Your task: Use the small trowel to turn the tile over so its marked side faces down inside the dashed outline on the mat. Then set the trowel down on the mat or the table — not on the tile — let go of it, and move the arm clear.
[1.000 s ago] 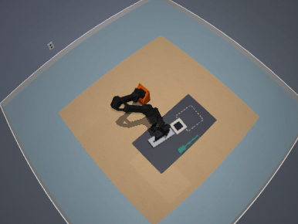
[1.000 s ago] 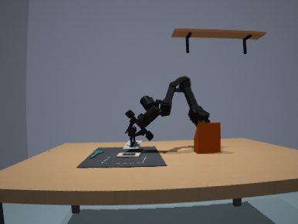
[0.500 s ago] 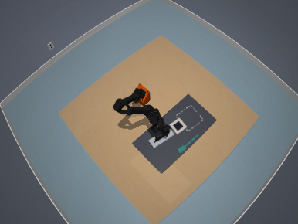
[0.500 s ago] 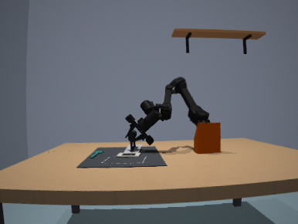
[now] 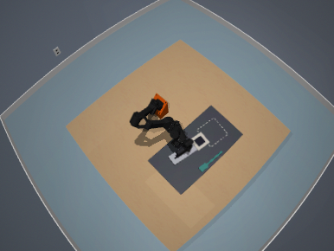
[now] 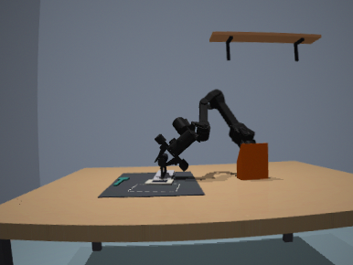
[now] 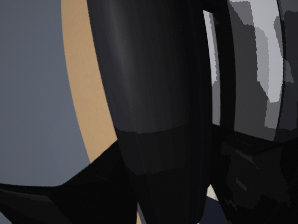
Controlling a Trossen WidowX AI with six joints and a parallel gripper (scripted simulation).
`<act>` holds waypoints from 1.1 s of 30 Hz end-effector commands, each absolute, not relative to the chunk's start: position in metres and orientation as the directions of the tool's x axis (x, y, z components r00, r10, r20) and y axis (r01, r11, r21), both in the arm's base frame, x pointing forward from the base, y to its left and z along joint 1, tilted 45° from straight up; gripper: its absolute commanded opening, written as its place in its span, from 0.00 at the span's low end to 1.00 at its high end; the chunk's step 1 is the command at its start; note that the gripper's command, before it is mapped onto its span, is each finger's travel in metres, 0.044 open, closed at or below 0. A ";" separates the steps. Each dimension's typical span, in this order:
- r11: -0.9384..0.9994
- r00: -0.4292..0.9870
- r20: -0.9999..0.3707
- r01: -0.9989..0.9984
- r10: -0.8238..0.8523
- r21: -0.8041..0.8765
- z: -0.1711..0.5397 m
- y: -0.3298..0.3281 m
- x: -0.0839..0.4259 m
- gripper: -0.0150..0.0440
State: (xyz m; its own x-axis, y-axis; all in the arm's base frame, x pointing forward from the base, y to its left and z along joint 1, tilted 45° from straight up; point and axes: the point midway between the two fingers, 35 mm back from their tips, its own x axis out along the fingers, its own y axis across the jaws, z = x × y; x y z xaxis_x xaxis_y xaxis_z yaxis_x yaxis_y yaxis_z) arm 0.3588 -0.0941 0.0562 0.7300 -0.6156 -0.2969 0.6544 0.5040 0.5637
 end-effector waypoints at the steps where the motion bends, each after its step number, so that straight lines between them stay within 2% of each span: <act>1: 0.504 0.731 -0.300 0.654 -0.613 0.565 0.049 -0.088 0.361 0.25; 18: 0.503 0.732 -0.299 0.653 -0.613 0.566 0.030 -0.069 0.365 0.25; 33: 0.451 0.745 -0.348 0.637 -0.569 0.625 0.043 -0.061 0.365 0.25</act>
